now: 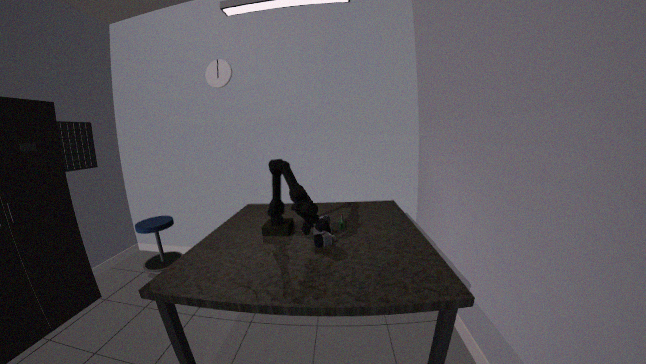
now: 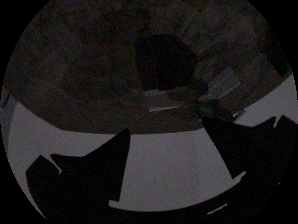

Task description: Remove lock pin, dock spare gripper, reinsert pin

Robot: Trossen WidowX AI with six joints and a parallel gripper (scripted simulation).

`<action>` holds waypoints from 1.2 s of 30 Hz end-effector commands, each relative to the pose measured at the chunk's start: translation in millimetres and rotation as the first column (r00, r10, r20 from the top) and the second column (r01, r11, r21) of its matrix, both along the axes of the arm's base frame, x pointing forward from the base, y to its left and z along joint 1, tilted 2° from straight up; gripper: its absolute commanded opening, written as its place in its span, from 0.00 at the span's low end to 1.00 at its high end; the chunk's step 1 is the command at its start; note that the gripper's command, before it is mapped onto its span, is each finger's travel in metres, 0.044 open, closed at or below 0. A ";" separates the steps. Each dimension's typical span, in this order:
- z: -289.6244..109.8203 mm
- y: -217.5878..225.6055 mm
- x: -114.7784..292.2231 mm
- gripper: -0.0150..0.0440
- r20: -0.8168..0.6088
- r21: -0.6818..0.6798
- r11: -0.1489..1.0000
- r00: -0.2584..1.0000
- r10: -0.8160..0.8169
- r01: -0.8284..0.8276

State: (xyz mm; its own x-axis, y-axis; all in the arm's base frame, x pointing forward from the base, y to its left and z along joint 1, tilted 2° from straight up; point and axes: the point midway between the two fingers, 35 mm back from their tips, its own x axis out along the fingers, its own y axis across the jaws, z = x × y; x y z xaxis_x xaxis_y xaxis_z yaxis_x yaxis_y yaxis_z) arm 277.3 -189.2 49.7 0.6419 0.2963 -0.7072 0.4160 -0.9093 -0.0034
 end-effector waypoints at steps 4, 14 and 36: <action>-13.6 0.6 0.1 1.00 -0.003 0.007 1.000 1.000 -0.004 0.004; -30.1 0.6 0.6 1.00 -0.003 0.007 1.000 1.000 -0.004 0.004; -65.0 3.7 -0.3 1.00 -0.003 0.007 1.000 1.000 -0.004 0.004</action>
